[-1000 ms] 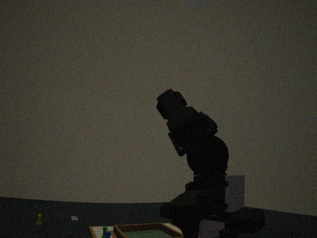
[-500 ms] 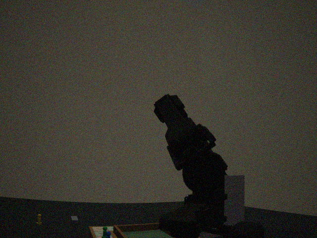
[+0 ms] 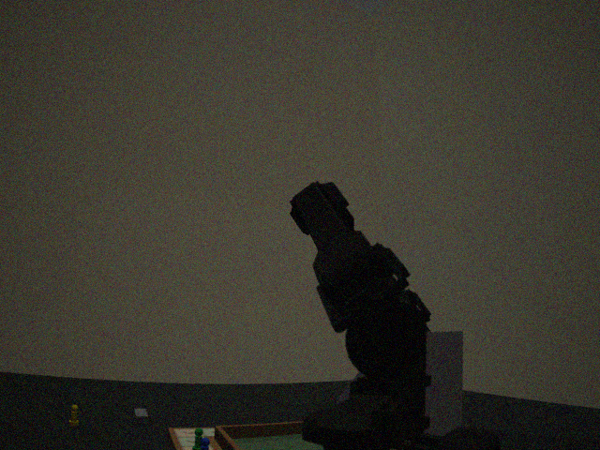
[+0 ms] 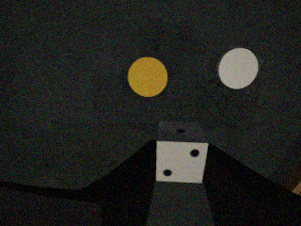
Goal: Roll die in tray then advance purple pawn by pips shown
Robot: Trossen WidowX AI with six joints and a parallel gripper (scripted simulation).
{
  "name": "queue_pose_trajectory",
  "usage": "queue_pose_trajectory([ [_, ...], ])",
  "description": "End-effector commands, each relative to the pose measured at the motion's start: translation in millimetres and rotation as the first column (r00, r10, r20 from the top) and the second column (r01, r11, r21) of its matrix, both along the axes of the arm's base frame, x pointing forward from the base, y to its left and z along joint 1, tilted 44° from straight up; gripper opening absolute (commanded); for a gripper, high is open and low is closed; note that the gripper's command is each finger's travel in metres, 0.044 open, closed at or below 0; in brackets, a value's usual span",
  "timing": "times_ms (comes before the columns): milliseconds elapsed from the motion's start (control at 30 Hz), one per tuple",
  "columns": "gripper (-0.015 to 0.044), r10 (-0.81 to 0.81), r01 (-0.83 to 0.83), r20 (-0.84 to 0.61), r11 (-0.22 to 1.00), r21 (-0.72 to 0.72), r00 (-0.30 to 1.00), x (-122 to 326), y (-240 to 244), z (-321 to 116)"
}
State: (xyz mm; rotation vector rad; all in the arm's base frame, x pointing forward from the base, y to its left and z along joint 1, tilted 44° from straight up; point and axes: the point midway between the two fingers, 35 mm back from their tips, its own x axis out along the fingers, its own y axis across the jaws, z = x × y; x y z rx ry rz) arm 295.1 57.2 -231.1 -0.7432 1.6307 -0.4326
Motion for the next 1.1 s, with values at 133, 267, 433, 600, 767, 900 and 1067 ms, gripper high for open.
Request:
queue_pose_trajectory([
  [133,0.0,0.005,-0.005,-0.001,1.0,-0.001,1.0,2,10,10],
  [267,0.0,0.005,-0.005,-0.001,1.0,0.003,1.0,4,39,39],
  [433,0.0,0.005,-0.005,-0.002,1.0,0.003,1.0,1,73,79],
  [600,0.0,0.004,-0.004,-0.003,1.0,0.002,1.0,-2,83,91],
  [767,0.0,0.066,-0.066,-0.058,0.998,0.015,0.996,4,71,101],
  [900,0.0,0.138,-0.135,-0.12,0.99,0.033,0.983,9,56,112],
  [1067,0.0,0.226,-0.219,-0.193,0.974,0.059,0.955,15,38,126],
])
